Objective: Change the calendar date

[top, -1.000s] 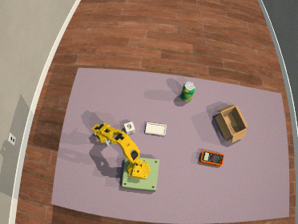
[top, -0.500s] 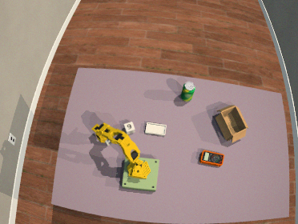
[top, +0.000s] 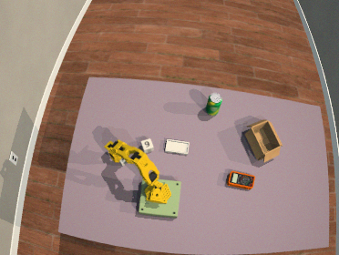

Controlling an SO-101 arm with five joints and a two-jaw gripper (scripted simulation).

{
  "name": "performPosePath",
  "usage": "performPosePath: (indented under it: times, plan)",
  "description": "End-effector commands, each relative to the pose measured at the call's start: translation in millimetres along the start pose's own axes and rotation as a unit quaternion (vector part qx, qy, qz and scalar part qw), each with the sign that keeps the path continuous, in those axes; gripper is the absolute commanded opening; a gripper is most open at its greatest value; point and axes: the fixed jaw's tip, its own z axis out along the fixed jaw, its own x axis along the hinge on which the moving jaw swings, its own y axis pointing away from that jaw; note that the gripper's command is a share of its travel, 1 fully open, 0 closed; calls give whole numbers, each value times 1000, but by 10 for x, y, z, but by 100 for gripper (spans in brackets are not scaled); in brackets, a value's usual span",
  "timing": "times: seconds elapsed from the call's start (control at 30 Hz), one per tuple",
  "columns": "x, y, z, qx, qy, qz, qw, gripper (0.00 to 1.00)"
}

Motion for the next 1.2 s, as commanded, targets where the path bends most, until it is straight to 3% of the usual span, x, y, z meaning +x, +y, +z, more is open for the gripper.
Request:
performPosePath:
  times: [0.0, 0.4, 0.77, 1.17]
  plan:
    - [58, -24, 60, 2, 15, 0, 1000, 15]
    - [58, -24, 60, 2, 15, 0, 1000, 1]
    - [56, -23, 51, 2, 15, 0, 1000, 0]
    - [18, -10, -187, 2, 15, 0, 1000, 0]
